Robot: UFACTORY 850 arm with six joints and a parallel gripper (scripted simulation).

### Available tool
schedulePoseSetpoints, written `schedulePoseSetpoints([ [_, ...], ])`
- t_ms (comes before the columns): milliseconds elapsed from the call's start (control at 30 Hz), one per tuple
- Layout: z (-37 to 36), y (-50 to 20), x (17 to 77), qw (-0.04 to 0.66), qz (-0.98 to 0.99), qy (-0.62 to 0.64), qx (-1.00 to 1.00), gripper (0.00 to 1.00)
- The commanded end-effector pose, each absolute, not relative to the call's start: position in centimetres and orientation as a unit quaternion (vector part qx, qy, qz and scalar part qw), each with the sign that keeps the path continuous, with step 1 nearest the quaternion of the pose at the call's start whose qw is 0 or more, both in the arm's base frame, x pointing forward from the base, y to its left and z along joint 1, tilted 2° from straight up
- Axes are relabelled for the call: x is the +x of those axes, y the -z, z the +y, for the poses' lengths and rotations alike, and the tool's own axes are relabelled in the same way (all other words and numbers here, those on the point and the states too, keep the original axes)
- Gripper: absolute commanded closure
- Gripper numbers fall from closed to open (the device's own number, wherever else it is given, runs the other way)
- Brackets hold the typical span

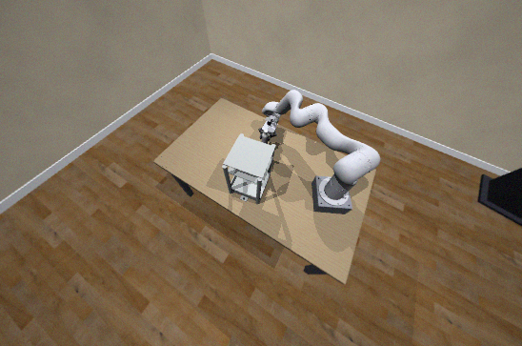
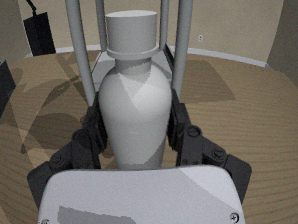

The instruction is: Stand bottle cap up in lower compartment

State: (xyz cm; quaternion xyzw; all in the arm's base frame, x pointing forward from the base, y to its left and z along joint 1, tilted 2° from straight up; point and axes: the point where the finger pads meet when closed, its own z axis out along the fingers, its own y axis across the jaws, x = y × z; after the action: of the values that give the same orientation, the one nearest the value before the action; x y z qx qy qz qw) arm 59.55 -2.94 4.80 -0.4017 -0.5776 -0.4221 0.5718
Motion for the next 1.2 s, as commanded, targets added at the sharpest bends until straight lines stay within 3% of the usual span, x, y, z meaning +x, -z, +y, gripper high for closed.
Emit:
schedulePoseSetpoints([
  [0, -3.0, -5.9, 59.6, 0.571, -0.578, 0.422, -0.401, 1.0],
  [1167, -2.8, -7.4, 59.5, 0.571, -0.578, 0.422, -0.401, 1.0],
])
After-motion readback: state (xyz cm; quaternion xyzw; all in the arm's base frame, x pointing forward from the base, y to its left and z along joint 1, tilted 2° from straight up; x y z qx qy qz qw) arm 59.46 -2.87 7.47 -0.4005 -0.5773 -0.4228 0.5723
